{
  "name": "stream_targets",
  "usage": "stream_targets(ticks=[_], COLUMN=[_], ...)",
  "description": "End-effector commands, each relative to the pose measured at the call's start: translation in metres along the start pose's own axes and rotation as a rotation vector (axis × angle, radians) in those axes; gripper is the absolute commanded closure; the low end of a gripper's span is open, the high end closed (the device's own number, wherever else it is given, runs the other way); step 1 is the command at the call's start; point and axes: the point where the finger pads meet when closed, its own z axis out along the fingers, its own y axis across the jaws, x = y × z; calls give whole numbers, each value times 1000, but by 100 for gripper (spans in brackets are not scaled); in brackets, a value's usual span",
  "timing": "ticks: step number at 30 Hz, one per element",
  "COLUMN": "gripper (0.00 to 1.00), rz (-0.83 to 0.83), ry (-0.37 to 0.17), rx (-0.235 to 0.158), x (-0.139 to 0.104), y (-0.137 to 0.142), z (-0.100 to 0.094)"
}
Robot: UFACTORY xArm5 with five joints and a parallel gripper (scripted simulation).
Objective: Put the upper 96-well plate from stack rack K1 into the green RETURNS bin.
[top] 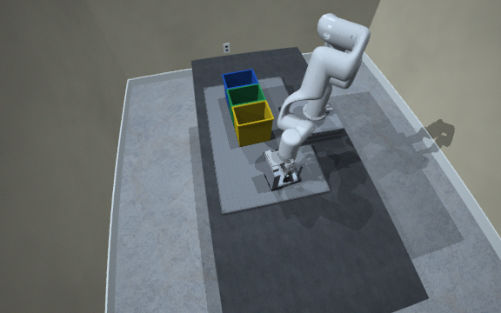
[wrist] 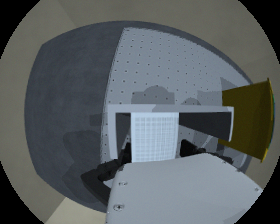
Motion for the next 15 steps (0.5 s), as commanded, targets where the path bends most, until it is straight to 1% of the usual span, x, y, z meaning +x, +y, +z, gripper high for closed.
stream_targets(ticks=[1,15], gripper=[0,0], rz=[0,0], ry=[3,3], rx=[2,2], x=[1,1], y=[-1,-1], z=[1,10])
